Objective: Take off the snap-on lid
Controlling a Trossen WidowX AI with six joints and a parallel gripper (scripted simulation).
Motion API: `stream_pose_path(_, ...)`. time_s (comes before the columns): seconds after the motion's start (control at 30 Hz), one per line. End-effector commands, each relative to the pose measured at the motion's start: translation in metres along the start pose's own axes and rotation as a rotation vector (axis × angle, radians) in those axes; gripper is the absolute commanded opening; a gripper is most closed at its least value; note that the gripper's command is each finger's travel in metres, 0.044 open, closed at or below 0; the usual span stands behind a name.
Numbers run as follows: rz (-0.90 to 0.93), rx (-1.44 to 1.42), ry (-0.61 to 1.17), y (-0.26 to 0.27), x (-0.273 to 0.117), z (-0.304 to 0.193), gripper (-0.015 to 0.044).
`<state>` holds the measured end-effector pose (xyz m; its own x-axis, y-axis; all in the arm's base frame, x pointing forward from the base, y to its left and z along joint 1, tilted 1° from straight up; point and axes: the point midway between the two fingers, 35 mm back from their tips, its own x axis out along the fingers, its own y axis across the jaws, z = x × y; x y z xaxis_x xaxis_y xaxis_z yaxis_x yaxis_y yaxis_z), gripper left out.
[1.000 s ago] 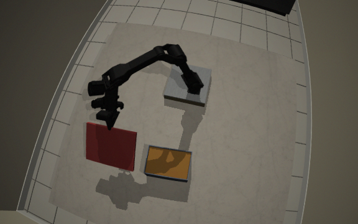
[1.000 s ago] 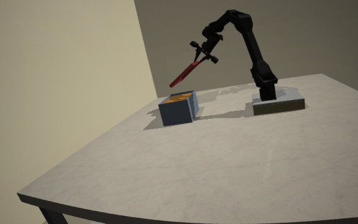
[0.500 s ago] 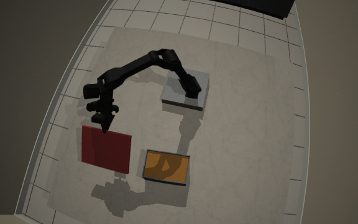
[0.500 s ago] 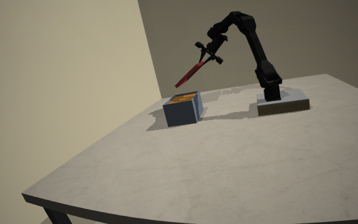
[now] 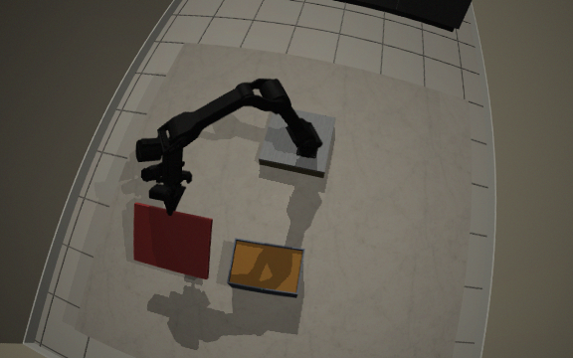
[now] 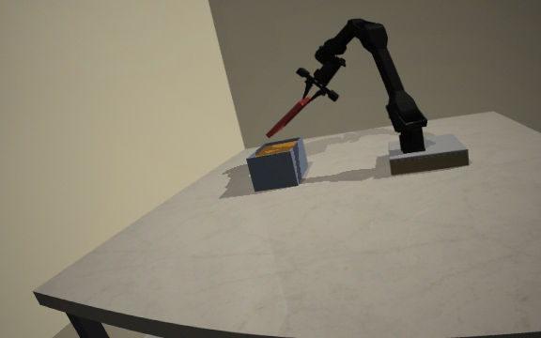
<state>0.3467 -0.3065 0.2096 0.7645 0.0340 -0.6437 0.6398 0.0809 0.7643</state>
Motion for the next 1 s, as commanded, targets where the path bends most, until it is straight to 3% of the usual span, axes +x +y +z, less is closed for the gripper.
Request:
stream_pose_path(0.0,0.013,-0.011,-0.001,0.002,0.0,0.0,0.0)
stream_pose_path(0.97,0.013,-0.011,-0.001,-0.016,0.015,0.0,0.0)
